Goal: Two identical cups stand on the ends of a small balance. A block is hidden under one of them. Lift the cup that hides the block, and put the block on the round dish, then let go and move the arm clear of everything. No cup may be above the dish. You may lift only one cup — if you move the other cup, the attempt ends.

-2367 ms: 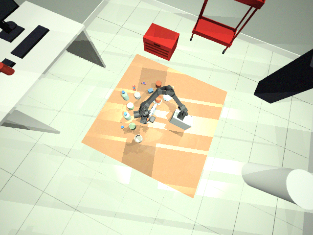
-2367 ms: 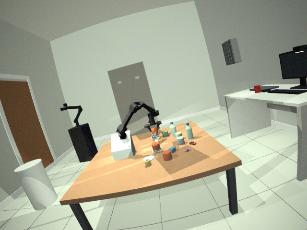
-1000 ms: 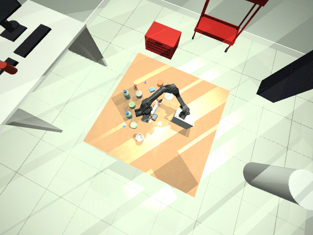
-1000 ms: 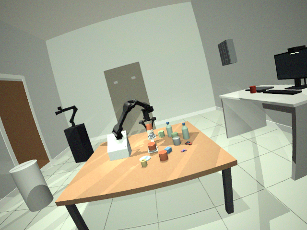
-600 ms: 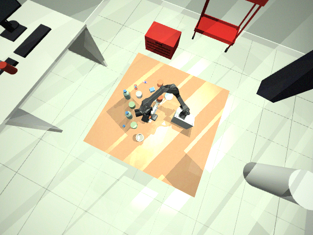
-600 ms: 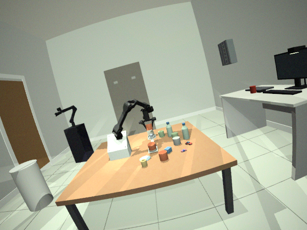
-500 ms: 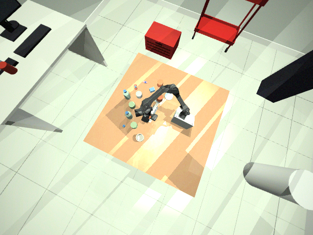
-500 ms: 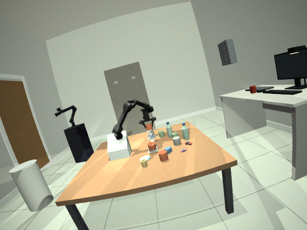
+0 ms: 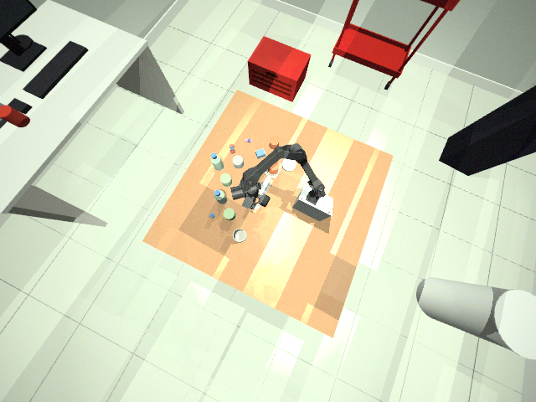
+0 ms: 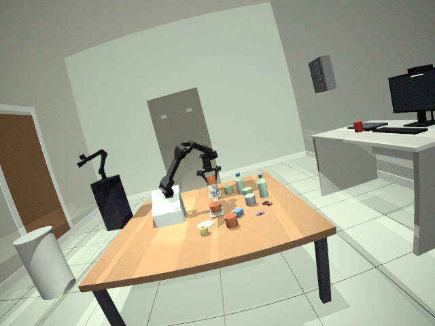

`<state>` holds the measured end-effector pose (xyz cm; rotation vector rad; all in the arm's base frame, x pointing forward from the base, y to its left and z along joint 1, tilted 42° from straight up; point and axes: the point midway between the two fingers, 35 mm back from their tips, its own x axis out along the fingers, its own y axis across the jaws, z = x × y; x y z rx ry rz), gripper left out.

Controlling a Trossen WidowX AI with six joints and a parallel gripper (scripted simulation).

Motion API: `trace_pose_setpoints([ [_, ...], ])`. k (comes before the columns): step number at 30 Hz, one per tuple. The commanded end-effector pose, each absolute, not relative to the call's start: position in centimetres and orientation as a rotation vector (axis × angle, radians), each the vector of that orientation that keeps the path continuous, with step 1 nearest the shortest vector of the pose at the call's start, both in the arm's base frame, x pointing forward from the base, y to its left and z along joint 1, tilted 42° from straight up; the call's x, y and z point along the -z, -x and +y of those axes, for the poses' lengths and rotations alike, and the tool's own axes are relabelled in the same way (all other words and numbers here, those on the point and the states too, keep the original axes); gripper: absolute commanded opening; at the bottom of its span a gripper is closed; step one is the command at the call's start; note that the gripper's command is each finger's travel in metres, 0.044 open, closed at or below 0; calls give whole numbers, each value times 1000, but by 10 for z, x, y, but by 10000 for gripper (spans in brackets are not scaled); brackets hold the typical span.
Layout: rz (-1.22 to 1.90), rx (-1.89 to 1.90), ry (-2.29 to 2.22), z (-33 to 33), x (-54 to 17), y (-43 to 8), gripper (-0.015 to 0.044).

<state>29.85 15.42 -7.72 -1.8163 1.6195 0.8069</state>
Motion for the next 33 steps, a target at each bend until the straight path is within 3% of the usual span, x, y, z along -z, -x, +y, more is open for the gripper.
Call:
trace_pose_setpoints([
  [1,1620,-808,1818,154,78,-298,0],
  [21,1619,-808,1817,154,79,-298,0],
  [33,1610,-814,1808,169,162,-247,0],
])
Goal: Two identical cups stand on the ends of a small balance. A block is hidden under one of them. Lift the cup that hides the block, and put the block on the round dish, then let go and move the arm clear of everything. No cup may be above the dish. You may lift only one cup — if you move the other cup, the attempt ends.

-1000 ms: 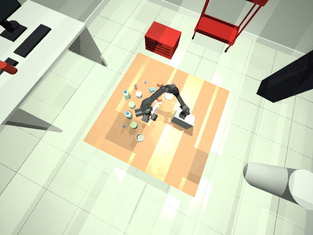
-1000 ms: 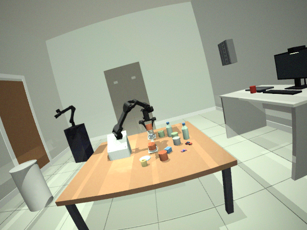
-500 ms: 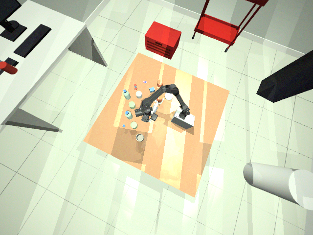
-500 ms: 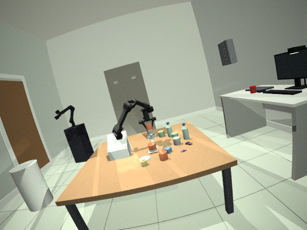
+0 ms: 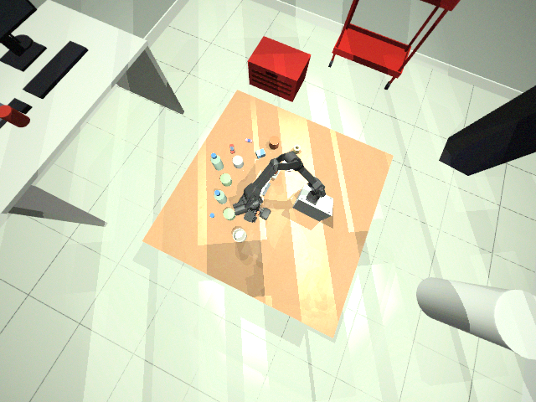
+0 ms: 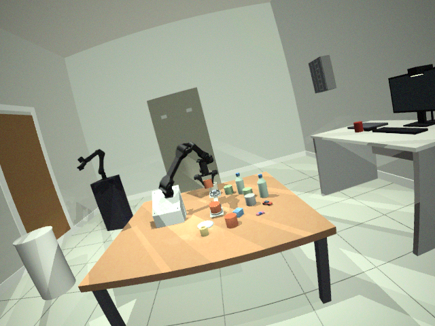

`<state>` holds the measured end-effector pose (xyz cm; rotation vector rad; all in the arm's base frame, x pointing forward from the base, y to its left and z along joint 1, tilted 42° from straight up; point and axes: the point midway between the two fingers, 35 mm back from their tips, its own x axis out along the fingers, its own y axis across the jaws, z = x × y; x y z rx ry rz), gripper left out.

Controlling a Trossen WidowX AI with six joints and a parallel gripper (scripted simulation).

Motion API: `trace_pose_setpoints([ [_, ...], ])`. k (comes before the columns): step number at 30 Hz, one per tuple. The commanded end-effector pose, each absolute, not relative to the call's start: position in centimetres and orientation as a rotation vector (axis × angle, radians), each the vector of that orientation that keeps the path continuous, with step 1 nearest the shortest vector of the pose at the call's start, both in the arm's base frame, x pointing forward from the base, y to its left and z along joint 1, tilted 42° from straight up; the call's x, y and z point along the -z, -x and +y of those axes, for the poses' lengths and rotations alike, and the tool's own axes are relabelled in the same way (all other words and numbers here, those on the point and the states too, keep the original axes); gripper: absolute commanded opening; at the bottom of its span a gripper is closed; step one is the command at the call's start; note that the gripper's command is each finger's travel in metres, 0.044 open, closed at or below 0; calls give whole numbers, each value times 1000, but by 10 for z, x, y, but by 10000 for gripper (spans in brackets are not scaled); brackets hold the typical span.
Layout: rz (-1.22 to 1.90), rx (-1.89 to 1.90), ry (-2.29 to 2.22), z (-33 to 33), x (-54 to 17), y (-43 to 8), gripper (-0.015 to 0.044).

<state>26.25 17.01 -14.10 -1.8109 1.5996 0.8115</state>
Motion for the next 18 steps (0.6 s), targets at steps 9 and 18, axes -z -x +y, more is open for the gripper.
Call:
trace_pose_setpoints([
  [9,1609,-813,1804,165,216,-204,0],
  [18,1609,-812,1804,151,233,-205,0],
])
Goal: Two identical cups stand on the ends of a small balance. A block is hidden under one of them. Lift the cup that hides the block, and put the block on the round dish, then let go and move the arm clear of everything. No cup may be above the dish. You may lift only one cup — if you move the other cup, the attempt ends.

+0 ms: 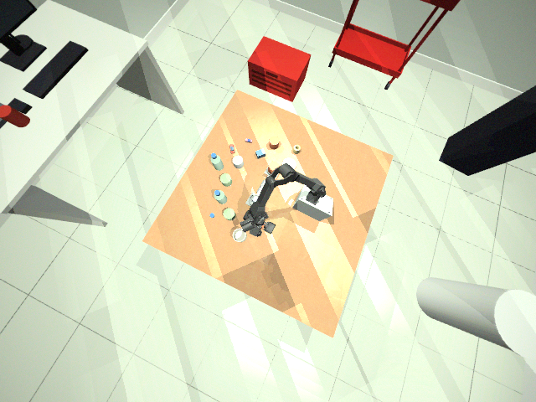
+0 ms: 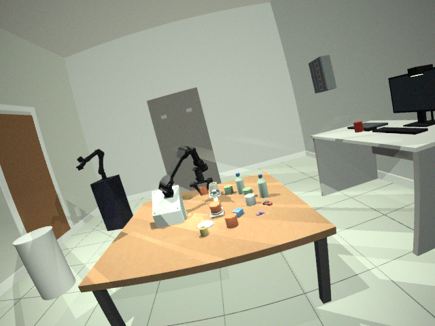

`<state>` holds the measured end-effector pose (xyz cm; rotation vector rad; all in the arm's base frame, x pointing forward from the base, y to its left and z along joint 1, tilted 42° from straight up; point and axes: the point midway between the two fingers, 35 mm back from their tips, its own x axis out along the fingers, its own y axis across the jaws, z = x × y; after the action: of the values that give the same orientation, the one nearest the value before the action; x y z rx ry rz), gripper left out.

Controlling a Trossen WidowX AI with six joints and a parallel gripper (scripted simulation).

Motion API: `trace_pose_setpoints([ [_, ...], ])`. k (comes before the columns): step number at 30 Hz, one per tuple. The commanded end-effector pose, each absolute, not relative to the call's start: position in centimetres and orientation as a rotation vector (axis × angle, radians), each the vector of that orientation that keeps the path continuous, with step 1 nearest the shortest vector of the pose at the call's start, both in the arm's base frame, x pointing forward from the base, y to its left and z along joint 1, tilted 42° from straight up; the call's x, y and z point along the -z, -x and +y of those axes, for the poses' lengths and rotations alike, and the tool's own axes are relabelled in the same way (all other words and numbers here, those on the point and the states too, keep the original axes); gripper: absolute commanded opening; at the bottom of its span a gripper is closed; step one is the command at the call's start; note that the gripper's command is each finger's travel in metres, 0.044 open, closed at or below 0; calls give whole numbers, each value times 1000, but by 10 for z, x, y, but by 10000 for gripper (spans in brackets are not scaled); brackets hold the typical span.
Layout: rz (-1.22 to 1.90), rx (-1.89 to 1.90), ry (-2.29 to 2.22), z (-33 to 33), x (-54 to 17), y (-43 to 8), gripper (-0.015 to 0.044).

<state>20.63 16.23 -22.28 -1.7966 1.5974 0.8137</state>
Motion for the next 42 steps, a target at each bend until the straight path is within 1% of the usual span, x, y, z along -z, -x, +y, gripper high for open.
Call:
trace_pose_setpoints([
  [1,1609,-812,1804,148,237,-206,0],
  [23,1610,-810,1806,125,262,-208,0],
  [39,1607,-810,1798,132,255,-209,420],
  [40,1607,-811,1799,138,249,-208,440],
  [42,1608,-813,1802,157,226,-205,440],
])
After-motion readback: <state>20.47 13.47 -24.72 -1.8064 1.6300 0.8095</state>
